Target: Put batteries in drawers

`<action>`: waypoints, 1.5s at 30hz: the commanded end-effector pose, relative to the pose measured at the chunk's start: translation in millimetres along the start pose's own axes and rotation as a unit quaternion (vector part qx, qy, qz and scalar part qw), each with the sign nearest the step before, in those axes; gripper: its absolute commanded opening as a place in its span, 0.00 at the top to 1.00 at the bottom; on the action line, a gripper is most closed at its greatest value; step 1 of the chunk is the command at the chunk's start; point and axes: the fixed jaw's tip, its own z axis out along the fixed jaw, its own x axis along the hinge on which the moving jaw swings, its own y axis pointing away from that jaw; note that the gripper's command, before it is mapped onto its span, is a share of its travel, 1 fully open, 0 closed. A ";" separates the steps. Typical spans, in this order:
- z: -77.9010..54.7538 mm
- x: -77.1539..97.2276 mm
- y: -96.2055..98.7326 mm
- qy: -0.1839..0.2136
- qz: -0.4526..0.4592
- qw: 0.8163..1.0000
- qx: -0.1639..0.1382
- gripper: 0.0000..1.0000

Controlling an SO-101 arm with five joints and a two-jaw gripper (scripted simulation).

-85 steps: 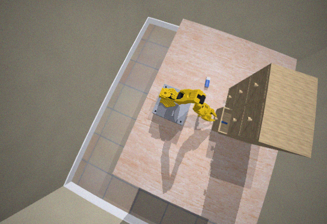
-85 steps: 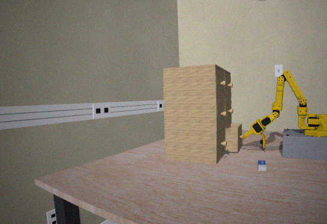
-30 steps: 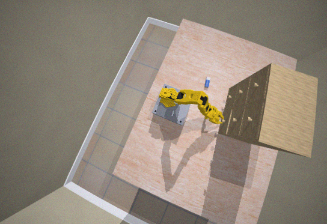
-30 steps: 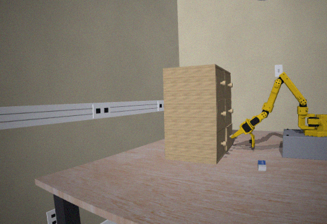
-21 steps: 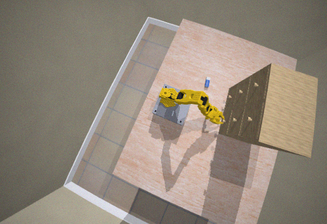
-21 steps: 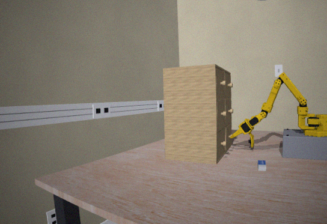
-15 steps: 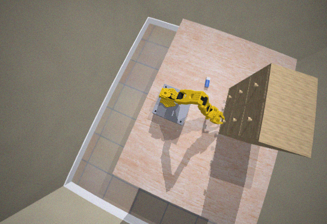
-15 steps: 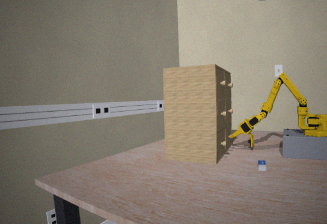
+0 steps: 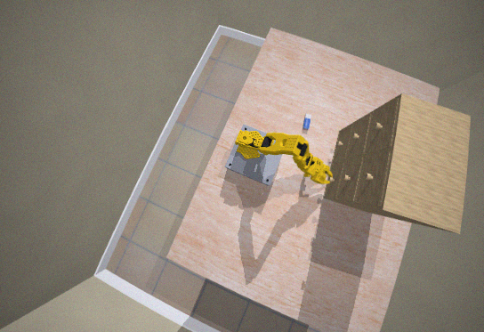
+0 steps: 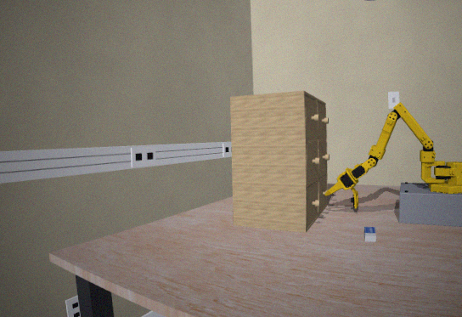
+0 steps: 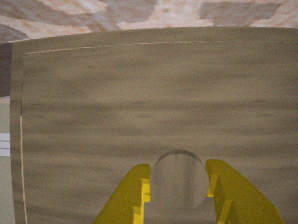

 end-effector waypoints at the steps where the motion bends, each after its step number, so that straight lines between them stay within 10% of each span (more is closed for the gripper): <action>1: -0.5 1.6 0.0 0.003 0.001 1.000 0.000 1.00; 35: -0.5 1.6 0.0 0.003 0.001 1.000 0.000 0.79; 45: -17.8 -12.7 2.2 0.003 0.011 1.000 -0.003 0.79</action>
